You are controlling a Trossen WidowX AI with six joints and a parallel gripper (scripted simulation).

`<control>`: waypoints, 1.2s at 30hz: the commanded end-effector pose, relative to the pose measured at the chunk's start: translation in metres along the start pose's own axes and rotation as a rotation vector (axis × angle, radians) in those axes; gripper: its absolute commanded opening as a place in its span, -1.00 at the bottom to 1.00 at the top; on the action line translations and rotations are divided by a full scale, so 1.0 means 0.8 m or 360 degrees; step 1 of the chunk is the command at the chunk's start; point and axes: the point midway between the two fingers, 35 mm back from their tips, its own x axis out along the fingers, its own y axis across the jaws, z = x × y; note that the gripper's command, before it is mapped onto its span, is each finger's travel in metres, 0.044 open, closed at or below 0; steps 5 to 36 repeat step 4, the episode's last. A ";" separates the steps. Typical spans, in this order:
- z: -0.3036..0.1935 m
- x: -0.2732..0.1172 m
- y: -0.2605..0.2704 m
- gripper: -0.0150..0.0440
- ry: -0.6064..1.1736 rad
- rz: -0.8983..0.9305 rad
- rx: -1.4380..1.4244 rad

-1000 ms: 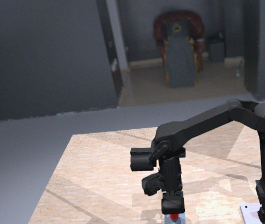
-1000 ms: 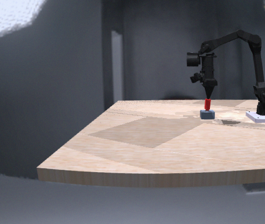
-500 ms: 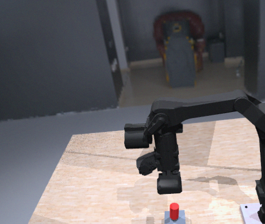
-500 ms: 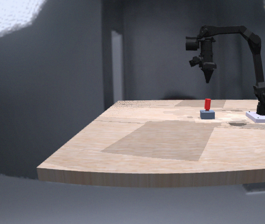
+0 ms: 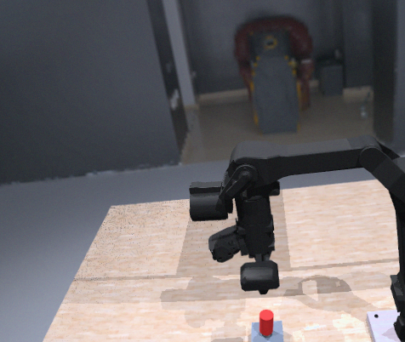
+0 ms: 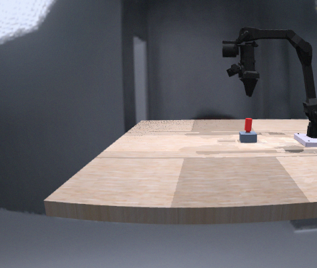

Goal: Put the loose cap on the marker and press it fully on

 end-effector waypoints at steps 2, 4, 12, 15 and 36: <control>0.000 -0.001 0.000 0.84 -0.0001 -0.0001 0.0001; 0.000 -0.001 0.000 1.00 -0.0001 -0.0001 0.0001; 0.000 -0.001 0.000 1.00 -0.0001 -0.0001 0.0001; 0.000 -0.001 0.000 1.00 -0.0001 -0.0001 0.0001; 0.000 -0.001 0.000 1.00 -0.0001 -0.0001 0.0001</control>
